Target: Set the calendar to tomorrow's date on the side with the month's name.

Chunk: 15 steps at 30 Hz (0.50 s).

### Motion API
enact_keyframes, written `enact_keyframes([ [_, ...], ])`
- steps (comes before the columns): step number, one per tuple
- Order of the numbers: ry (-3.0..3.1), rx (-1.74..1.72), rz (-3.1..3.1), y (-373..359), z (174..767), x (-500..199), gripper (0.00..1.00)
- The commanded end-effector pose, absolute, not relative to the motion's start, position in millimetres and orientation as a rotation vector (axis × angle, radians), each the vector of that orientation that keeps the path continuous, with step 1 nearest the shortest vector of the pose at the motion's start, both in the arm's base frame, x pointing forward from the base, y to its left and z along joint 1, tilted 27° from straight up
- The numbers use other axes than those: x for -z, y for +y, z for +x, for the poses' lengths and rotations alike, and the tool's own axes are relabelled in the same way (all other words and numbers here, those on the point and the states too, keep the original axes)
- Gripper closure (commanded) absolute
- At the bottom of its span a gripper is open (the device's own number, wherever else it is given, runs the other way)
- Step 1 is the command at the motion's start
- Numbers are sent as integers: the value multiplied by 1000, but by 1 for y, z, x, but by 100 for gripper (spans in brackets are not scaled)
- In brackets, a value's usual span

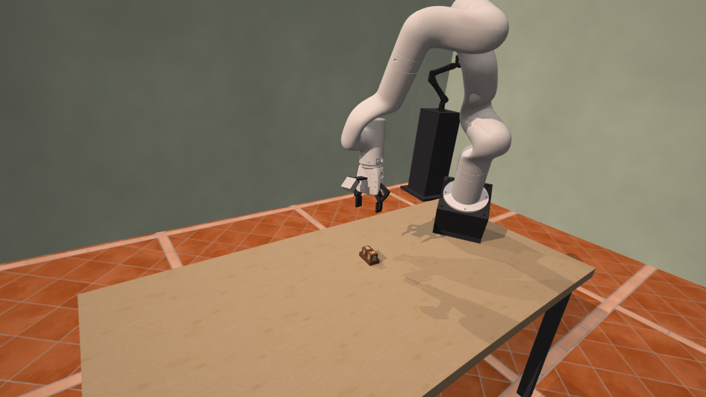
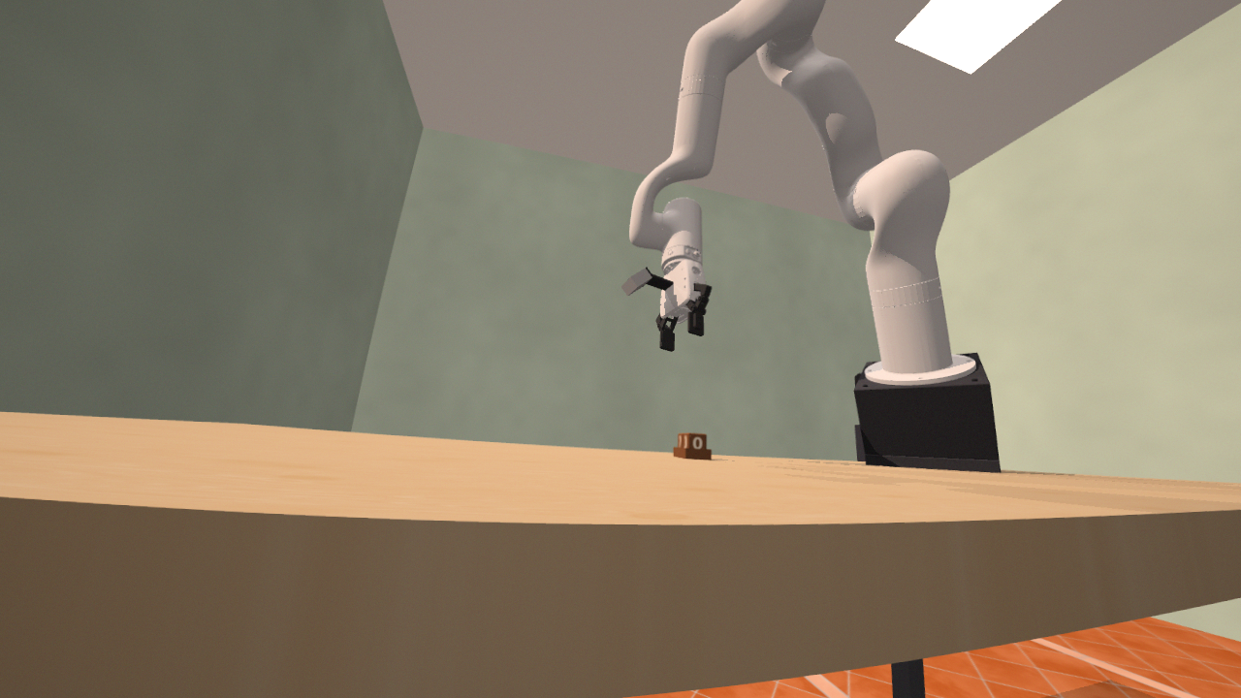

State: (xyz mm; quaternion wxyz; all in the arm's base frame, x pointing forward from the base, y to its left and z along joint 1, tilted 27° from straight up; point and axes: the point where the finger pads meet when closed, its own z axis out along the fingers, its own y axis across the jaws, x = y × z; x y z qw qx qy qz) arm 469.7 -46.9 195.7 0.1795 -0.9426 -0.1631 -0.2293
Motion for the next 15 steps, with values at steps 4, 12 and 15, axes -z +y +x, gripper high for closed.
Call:
enact_keyframes([
  [4,-209,602,-2736,-26,481,-164,0],
  [12,22,513,-2794,-10,476,-134,0],
  [15,29,510,-2795,-9,476,-133,0],
])
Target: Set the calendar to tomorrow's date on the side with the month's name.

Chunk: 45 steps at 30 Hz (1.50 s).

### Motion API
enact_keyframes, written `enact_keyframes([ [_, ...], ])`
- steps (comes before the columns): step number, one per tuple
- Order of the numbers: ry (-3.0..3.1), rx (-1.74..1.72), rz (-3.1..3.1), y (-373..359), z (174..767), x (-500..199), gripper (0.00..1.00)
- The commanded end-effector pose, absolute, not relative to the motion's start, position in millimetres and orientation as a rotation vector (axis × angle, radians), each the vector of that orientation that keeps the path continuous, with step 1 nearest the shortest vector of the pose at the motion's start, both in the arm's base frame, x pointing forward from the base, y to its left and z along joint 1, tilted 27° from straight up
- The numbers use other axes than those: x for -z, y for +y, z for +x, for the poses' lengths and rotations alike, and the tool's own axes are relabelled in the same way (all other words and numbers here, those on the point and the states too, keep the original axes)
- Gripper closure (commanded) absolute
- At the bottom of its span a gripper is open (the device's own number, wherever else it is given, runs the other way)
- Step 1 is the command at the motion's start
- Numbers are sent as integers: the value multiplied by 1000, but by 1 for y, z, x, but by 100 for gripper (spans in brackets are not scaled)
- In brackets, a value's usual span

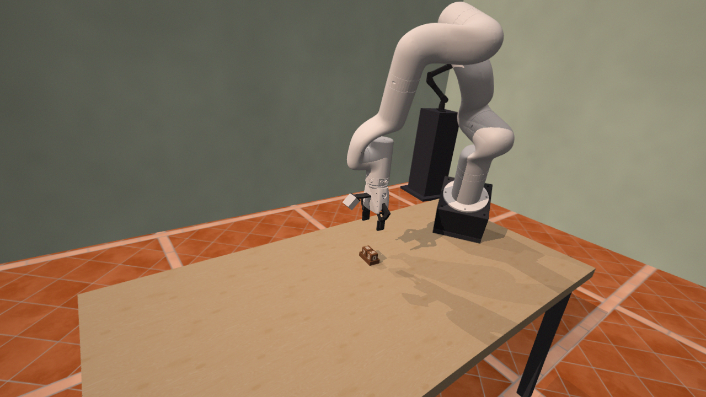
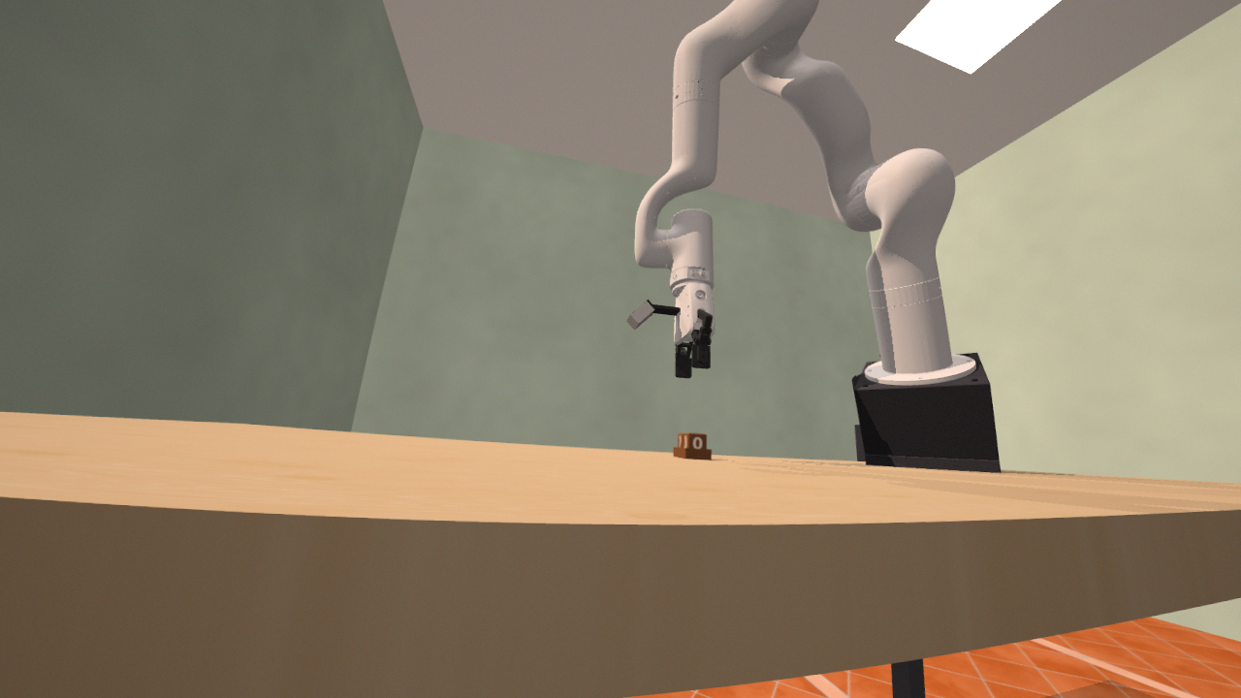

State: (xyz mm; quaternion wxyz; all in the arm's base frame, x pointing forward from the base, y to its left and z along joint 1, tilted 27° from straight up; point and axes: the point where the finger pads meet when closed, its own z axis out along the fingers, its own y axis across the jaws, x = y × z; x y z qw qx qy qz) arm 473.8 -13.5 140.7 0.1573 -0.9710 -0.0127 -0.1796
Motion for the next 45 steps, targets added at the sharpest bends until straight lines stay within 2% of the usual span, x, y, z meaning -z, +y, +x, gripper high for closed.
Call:
enact_keyframes([
  [1,30,510,-2796,-9,476,-133,0],
  [33,-67,526,-2804,-9,475,-132,0],
  [45,-549,599,-2803,-10,471,-127,0],
])
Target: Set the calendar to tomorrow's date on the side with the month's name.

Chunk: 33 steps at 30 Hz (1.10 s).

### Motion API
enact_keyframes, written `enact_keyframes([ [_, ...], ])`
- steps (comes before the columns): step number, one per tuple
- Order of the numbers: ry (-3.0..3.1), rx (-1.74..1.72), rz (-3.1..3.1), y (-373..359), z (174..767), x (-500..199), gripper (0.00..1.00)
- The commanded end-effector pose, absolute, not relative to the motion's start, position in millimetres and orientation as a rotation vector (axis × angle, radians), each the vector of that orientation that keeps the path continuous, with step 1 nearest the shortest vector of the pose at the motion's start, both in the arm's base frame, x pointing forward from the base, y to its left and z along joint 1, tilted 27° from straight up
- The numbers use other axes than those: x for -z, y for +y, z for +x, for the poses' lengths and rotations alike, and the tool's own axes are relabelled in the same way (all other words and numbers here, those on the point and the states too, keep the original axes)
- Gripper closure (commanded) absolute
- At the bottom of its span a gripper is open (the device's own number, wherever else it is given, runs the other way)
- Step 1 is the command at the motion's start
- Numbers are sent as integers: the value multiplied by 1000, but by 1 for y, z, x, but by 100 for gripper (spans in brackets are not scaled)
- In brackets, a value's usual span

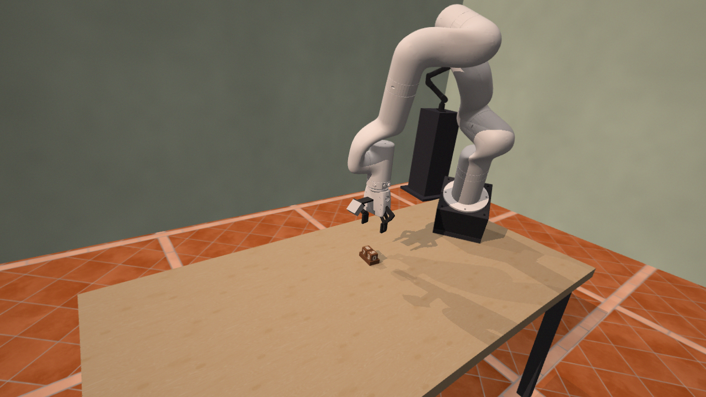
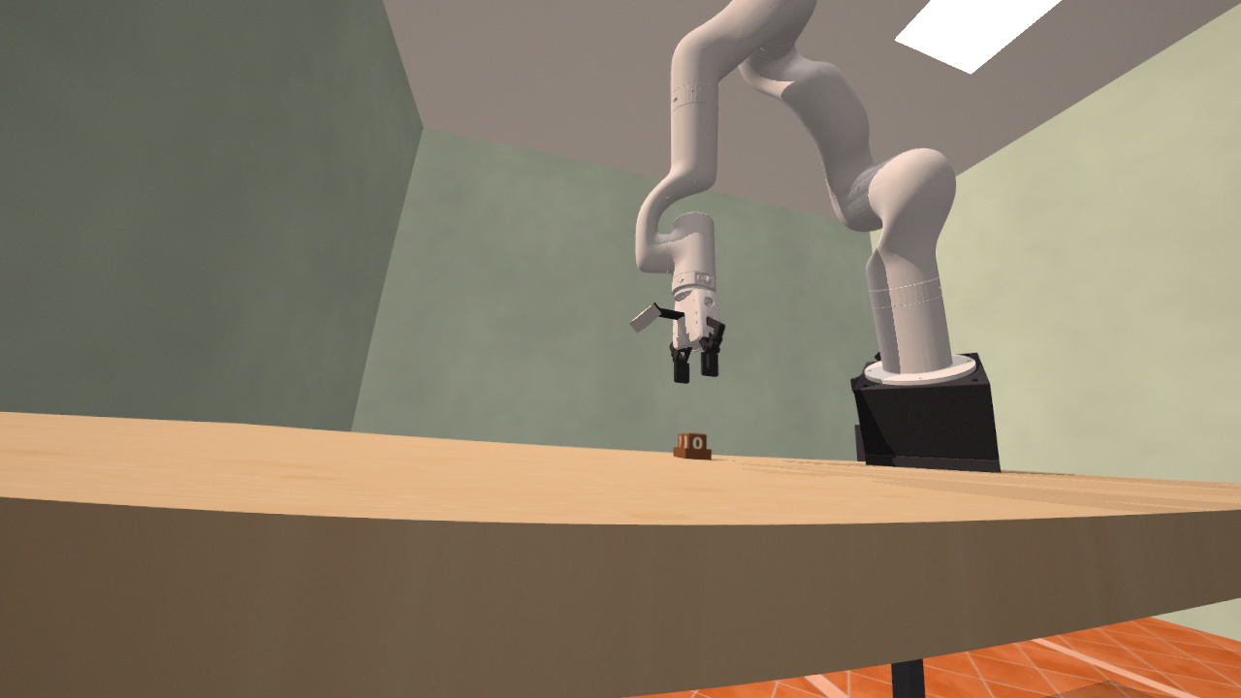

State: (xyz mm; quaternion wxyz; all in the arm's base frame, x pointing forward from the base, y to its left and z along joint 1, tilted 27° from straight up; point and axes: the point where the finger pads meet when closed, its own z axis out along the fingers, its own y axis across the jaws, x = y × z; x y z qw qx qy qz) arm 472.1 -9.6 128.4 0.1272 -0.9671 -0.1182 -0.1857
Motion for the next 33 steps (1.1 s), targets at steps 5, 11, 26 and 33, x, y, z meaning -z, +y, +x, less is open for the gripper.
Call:
enact_keyframes([
  [5,-652,613,-2793,-10,470,-126,0],
  [11,-907,645,-2754,-11,468,-123,0],
  [26,-1449,700,-2597,-12,464,-118,0],
  [33,-1692,718,-2490,-12,462,-115,0],
])
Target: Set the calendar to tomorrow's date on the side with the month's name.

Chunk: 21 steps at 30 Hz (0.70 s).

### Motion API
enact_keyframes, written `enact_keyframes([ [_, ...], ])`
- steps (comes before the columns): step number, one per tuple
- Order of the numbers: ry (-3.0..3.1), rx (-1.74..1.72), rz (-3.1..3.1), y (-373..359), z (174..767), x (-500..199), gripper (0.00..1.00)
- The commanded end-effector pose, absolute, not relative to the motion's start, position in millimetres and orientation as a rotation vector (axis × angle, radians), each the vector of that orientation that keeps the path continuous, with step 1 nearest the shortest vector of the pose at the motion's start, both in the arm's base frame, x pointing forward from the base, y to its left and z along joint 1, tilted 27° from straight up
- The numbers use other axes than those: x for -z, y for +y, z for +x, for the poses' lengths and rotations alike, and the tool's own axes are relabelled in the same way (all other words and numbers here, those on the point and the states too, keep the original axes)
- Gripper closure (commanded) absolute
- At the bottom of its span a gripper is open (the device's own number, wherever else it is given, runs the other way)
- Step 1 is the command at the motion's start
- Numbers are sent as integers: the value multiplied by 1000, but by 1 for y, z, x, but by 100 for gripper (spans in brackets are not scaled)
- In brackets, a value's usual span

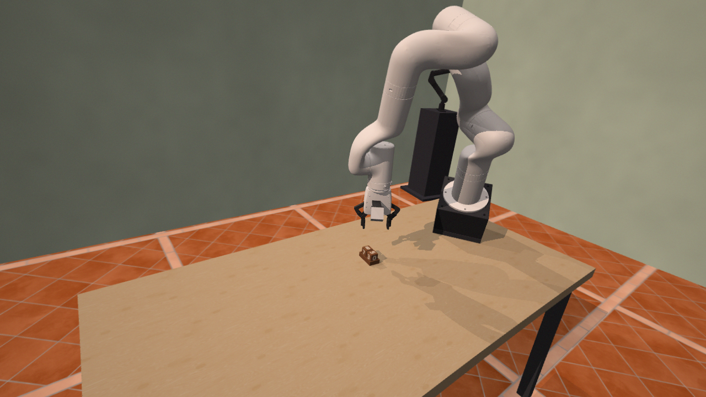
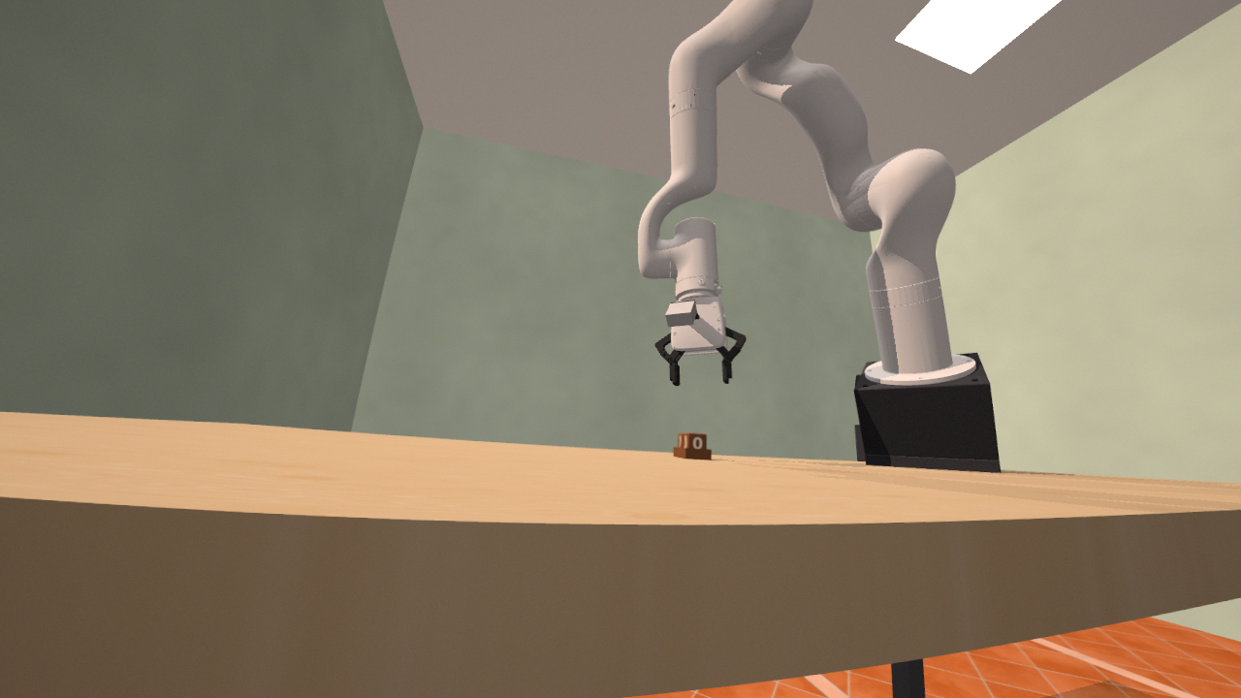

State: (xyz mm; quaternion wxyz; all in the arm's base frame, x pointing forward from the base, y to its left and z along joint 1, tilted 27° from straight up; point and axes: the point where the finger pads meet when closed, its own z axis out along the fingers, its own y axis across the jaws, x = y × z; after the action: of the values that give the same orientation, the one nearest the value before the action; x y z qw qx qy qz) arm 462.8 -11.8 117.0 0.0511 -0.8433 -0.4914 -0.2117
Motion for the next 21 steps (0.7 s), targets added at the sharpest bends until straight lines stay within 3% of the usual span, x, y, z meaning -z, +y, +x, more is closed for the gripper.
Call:
enact_keyframes([
  [1,-1699,718,-2487,-12,462,-115,0],
  [21,-2342,741,-2069,-14,456,-109,0],
])
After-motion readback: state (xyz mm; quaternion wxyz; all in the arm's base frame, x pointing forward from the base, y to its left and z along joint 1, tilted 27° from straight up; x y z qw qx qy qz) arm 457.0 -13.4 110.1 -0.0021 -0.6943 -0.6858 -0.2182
